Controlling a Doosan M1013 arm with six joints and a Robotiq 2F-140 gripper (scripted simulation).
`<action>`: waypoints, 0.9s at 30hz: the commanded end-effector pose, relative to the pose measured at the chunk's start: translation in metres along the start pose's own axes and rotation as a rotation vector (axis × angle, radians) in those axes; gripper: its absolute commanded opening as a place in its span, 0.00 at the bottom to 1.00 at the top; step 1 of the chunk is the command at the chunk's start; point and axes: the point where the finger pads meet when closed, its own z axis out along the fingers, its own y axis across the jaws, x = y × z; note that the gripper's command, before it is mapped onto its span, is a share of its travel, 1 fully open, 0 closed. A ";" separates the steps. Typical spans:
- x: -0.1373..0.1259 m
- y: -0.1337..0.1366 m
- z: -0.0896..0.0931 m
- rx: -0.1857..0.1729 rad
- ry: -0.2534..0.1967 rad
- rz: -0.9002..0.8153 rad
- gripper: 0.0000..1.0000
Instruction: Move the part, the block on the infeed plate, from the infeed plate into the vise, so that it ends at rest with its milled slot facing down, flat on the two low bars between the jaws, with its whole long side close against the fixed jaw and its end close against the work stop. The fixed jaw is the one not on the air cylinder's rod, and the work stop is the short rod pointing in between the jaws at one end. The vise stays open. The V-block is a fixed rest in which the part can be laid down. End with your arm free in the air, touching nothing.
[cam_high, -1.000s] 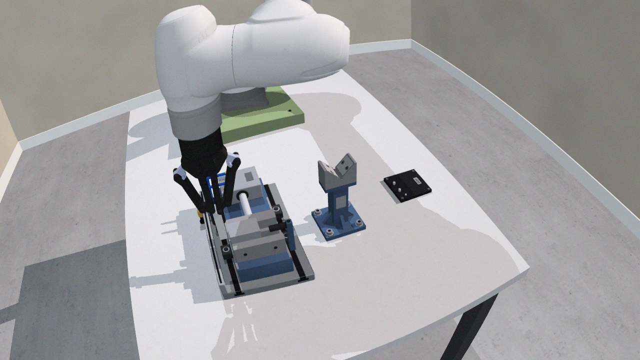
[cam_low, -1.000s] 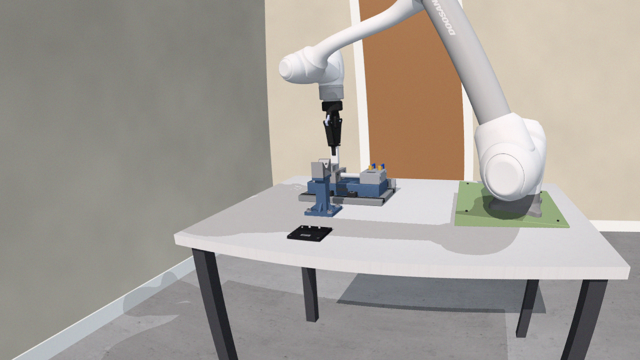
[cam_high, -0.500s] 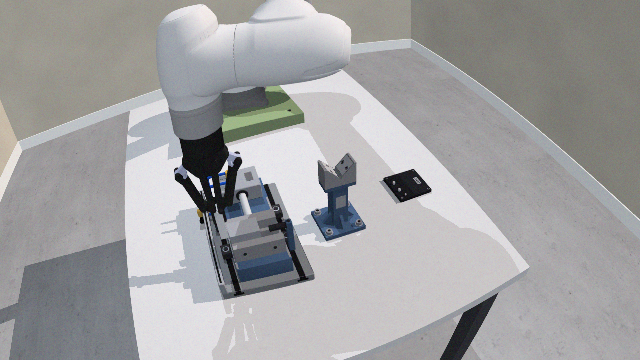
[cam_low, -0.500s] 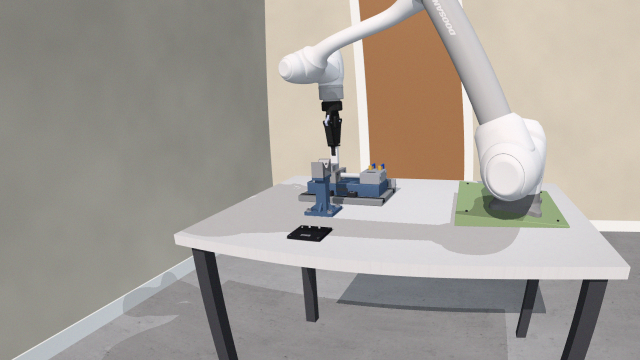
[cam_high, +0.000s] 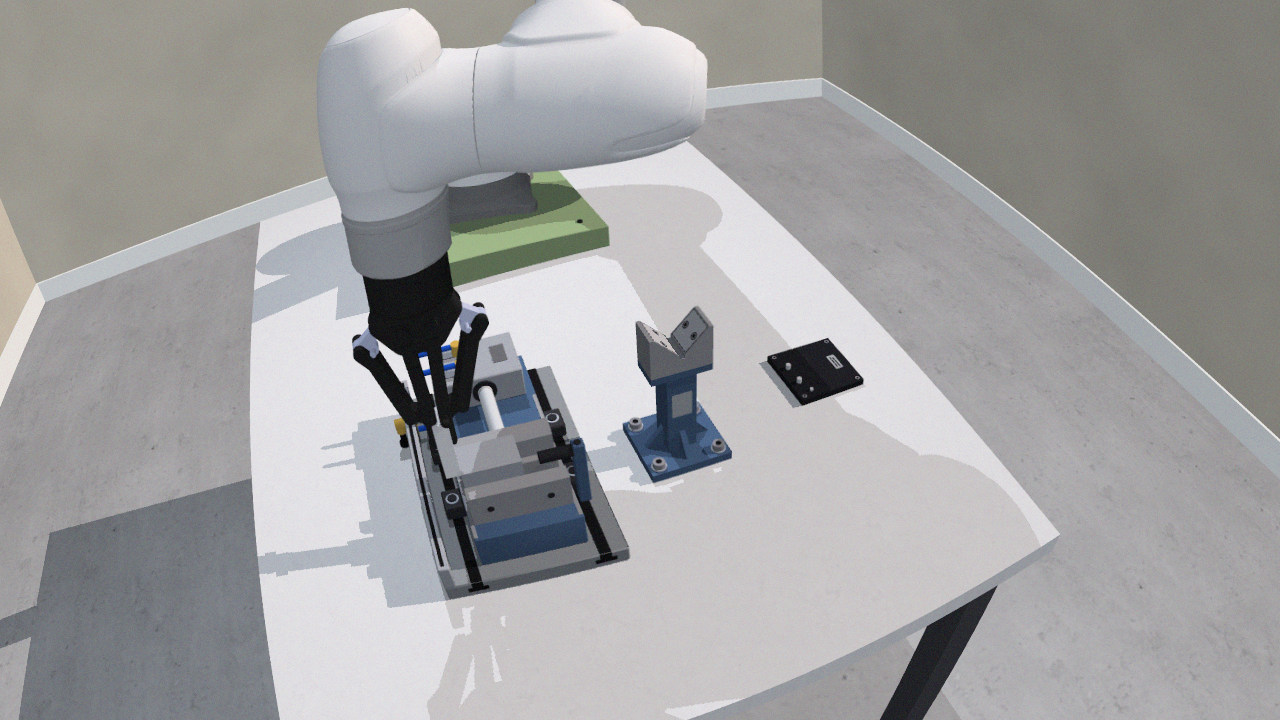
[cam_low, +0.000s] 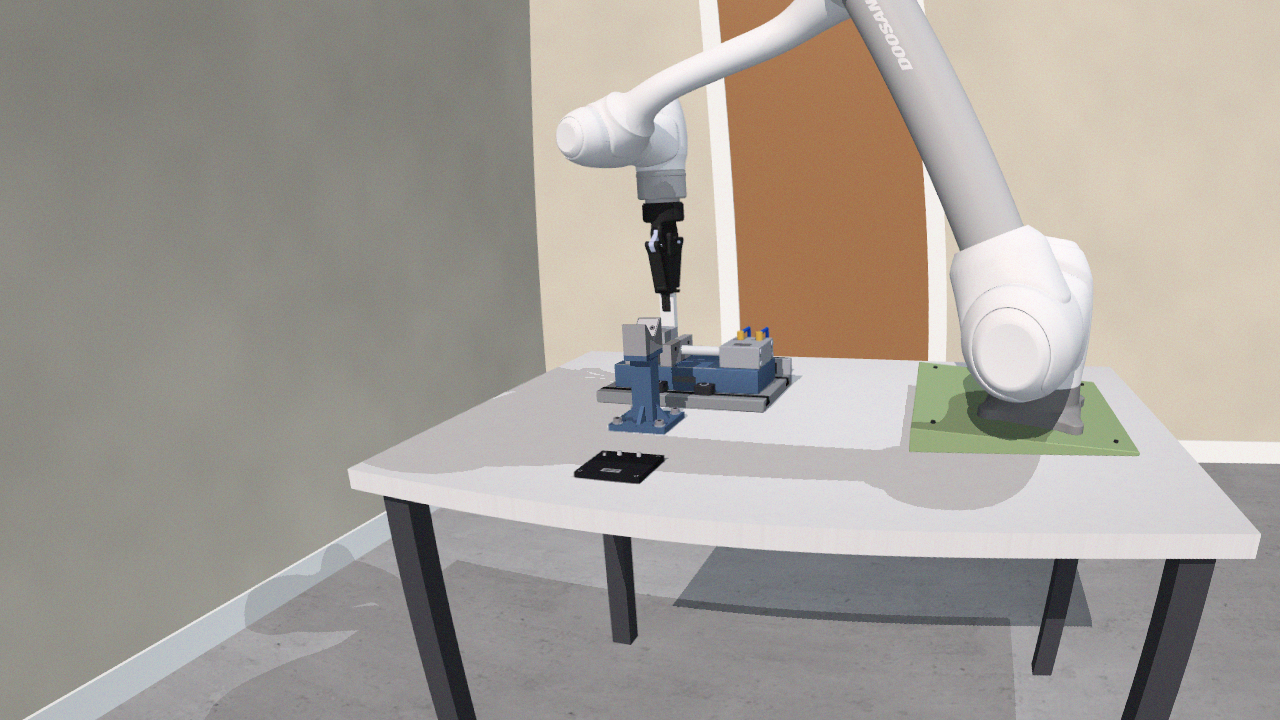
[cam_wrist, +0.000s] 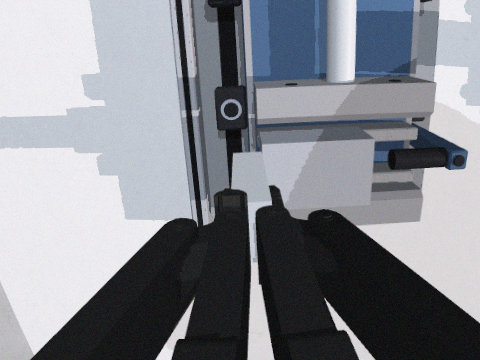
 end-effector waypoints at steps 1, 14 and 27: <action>0.000 0.001 0.000 0.000 0.000 0.000 0.00; 0.000 0.004 0.000 0.000 0.000 0.000 0.00; 0.000 0.008 0.000 0.000 0.000 0.000 0.00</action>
